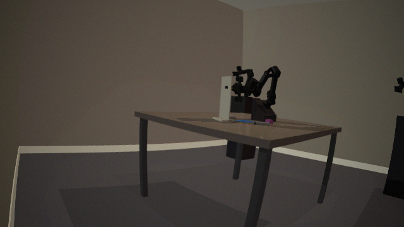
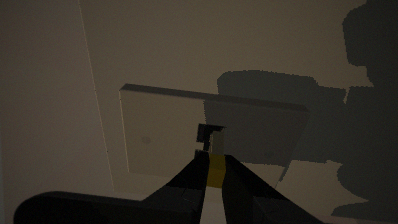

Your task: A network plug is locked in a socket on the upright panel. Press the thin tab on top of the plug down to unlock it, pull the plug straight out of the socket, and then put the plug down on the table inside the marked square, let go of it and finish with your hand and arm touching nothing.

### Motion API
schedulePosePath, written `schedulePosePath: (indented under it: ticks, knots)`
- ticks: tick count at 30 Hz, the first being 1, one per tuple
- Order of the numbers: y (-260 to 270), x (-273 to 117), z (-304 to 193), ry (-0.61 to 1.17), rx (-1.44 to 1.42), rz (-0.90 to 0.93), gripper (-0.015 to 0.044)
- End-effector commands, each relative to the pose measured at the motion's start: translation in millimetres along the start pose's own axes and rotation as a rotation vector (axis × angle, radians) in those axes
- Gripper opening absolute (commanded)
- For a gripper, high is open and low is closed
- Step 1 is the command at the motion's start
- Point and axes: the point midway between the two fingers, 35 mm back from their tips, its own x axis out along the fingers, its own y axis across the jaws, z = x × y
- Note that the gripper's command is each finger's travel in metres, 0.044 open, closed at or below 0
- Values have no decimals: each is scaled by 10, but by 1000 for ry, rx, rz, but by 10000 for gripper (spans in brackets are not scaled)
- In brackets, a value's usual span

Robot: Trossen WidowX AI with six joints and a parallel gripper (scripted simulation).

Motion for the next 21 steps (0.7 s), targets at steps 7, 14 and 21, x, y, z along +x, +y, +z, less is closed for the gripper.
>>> schedulePosePath:
  ticks: [7, 14, 21]
  knots:
    - [-7, -69, -19, -4, -3, -4, 0]
    - [-8, -108, -33, -5, -3, -6, 0]
    - [-8, -147, -48, -6, -3, -7, 0]
